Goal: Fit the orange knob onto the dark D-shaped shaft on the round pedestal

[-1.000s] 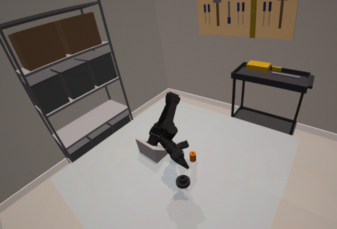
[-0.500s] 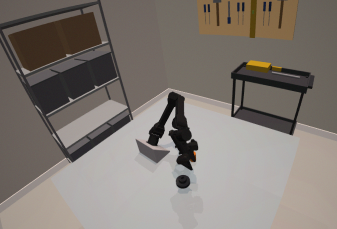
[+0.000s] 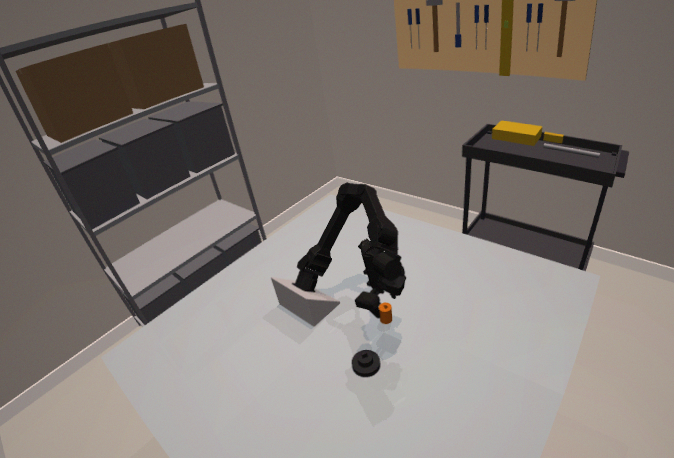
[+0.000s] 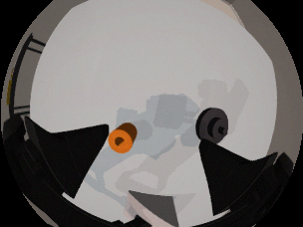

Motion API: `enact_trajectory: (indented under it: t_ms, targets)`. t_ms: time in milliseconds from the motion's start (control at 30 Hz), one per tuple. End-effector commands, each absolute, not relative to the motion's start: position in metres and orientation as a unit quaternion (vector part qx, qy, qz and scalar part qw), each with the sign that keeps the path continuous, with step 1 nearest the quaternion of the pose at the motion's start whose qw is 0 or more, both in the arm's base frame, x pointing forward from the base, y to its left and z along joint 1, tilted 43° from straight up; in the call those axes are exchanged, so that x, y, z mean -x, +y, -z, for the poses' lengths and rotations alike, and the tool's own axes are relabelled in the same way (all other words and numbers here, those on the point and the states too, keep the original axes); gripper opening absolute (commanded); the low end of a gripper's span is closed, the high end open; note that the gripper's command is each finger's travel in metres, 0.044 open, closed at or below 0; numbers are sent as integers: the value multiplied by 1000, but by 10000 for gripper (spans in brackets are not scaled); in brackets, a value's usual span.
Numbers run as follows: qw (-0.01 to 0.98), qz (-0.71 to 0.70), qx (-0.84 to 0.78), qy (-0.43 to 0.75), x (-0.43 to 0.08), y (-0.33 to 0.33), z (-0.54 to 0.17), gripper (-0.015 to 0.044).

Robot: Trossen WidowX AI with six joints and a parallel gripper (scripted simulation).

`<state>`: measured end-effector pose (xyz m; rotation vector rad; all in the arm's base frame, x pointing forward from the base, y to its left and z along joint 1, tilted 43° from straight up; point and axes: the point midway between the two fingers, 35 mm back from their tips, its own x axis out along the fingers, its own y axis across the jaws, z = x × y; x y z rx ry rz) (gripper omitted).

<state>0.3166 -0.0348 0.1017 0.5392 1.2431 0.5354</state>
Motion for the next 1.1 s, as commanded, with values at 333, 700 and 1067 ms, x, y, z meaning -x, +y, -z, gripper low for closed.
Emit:
enact_trajectory:
  t_ms: [333, 700, 1067]
  targets:
    - [659, -220, -298, 655, -283, -3, -135, 440]
    - [659, -221, -298, 654, -285, 26, -103, 440]
    - [659, -222, -297, 655, -286, 35, -92, 440]
